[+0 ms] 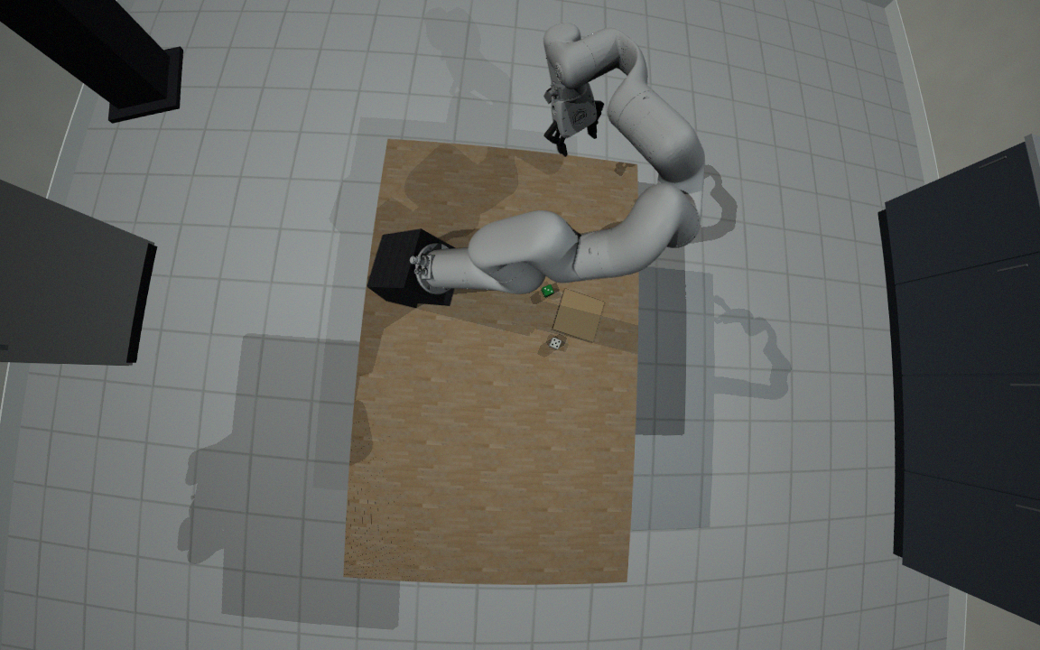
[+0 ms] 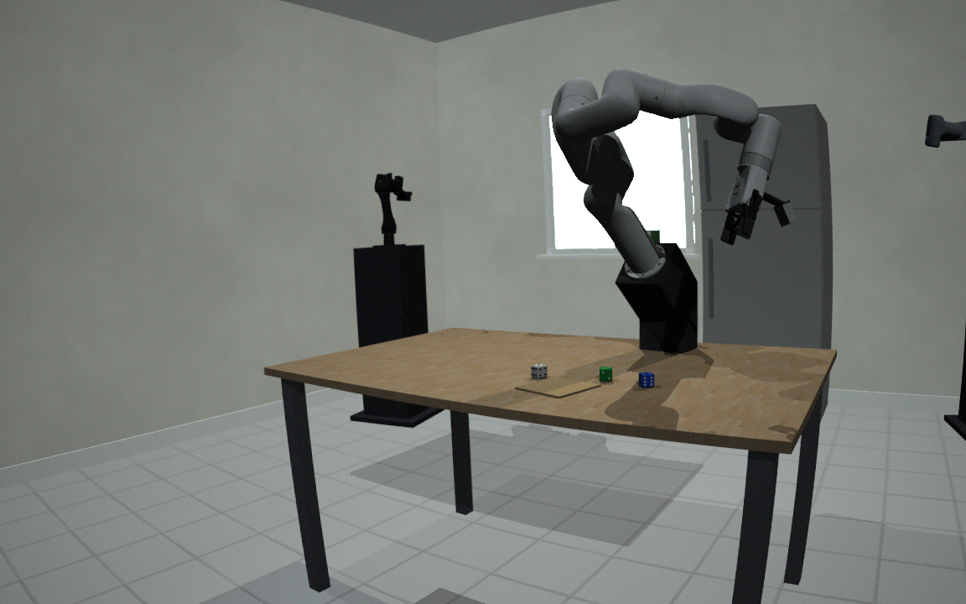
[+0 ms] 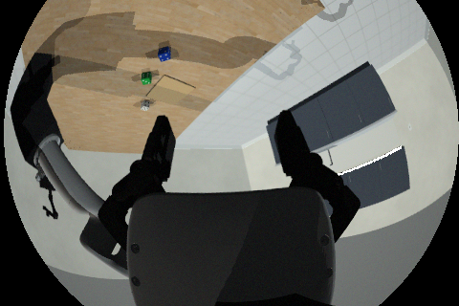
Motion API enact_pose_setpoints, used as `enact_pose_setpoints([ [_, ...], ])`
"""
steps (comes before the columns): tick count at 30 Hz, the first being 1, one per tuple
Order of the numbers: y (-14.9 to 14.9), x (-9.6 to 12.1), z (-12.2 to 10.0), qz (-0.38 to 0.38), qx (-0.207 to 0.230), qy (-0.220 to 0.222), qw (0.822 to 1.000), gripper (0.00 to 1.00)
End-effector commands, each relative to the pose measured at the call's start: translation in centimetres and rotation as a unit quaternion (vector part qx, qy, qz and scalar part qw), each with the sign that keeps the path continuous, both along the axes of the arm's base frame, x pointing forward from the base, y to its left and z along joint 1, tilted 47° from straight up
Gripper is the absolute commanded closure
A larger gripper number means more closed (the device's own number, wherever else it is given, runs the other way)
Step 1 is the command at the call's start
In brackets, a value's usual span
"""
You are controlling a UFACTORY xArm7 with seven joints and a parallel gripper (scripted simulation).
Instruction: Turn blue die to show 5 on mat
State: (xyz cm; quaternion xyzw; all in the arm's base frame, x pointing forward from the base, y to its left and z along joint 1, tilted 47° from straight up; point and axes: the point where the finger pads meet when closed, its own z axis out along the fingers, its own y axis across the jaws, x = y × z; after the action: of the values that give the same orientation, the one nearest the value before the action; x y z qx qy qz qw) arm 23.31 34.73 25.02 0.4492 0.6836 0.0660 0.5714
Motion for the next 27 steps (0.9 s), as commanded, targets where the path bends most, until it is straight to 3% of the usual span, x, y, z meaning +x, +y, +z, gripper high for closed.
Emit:
enact_pose_setpoints([
  [1,0.1,-0.1,0.1,0.002,0.002,0.0,1.0,0.0],
  [20,-0.1,0.2,0.3,-0.001,0.004,-0.002,1.0,0.0],
  [23,-1.4,2.1,1.4,-0.02,0.022,-0.013,0.999,0.0],
  [25,-3.4,4.5,3.0,-0.046,0.046,-0.028,0.997,0.0],
  [26,-3.4,4.5,3.0,-0.046,0.046,-0.028,0.997,0.0],
  [27,-4.8,6.0,3.9,-0.064,0.062,-0.037,0.995,0.0],
])
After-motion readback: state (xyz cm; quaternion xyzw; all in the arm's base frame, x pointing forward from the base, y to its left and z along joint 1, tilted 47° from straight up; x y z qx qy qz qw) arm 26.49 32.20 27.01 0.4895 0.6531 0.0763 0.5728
